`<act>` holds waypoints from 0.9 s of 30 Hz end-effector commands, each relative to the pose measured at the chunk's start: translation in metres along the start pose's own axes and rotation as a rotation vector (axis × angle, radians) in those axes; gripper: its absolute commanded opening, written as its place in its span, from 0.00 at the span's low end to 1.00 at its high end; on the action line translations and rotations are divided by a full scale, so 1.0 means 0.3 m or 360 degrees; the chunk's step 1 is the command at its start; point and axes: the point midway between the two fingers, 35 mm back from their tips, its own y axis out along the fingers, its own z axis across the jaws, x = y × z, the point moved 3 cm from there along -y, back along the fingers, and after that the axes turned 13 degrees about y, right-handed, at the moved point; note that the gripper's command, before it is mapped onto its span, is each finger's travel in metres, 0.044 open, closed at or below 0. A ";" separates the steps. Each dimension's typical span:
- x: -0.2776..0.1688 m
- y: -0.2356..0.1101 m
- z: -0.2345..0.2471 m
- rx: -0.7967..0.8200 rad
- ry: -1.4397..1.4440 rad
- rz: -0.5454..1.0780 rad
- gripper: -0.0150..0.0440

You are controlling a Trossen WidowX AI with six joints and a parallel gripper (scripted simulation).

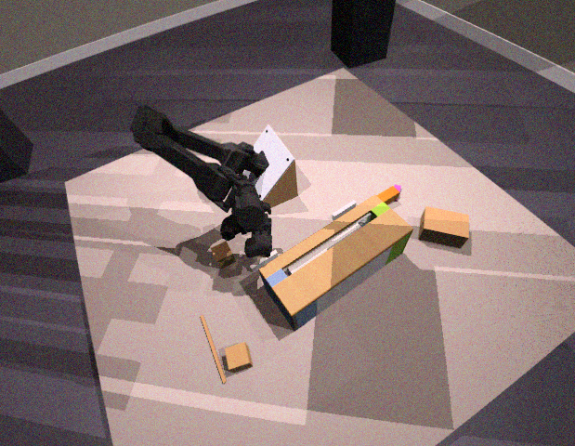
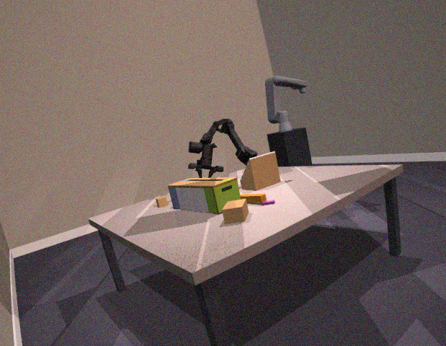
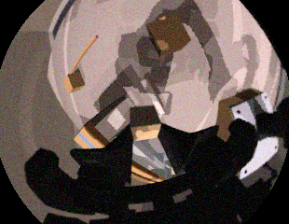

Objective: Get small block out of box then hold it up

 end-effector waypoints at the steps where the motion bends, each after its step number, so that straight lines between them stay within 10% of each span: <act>1: -0.002 -0.014 0.005 0.0011 -0.0210 -0.0011 0.25; 27: -0.005 -0.086 -0.024 -0.0026 -0.1887 -0.0090 0.25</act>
